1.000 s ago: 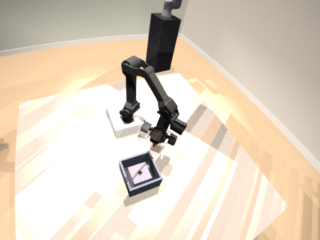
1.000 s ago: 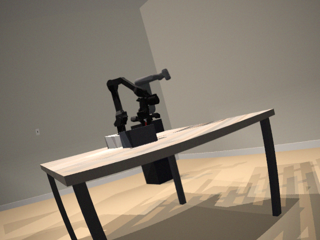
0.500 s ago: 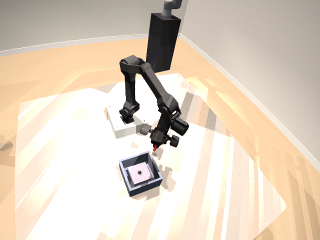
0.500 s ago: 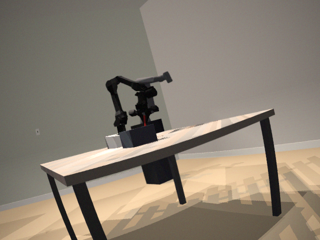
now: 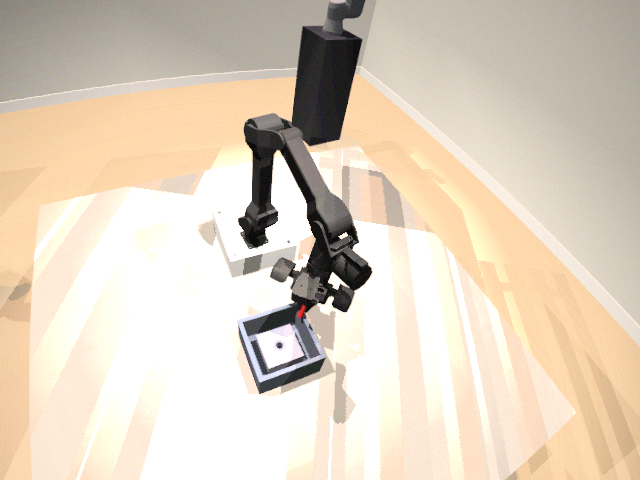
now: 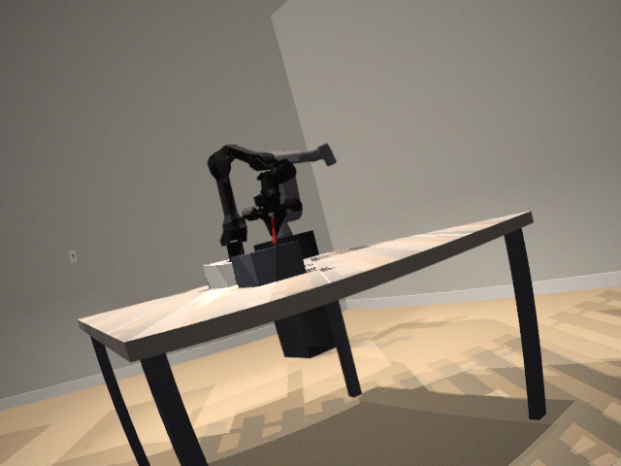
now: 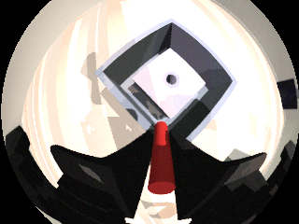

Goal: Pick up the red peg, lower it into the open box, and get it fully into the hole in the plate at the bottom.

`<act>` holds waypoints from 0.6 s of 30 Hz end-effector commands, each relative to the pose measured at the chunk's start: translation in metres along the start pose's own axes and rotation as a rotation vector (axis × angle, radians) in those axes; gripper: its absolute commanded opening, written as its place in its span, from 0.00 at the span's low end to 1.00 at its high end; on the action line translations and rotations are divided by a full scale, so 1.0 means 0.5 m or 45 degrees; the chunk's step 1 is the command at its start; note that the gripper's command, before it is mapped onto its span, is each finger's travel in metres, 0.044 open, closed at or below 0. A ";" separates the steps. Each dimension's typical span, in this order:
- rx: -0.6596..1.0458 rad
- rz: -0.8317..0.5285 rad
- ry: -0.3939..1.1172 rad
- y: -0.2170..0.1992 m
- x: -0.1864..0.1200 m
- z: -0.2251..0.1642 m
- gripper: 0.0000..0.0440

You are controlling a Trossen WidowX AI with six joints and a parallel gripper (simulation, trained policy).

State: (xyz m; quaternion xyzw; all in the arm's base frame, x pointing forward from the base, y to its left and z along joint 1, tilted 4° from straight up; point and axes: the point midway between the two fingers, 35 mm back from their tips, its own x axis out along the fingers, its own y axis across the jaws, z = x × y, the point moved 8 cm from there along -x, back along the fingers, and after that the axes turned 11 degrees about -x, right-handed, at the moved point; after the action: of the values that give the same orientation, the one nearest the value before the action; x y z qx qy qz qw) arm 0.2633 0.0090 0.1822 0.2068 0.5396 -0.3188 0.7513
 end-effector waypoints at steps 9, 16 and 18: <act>0.084 0.004 0.007 -0.026 0.030 0.079 0.00; 0.120 0.005 0.032 -0.039 0.060 0.110 0.00; 0.127 0.006 0.042 -0.042 0.070 0.115 0.00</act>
State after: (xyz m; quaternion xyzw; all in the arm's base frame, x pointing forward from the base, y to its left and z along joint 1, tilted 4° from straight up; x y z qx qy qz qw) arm 0.2916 -0.0482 0.1710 0.2462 0.5346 -0.3429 0.7322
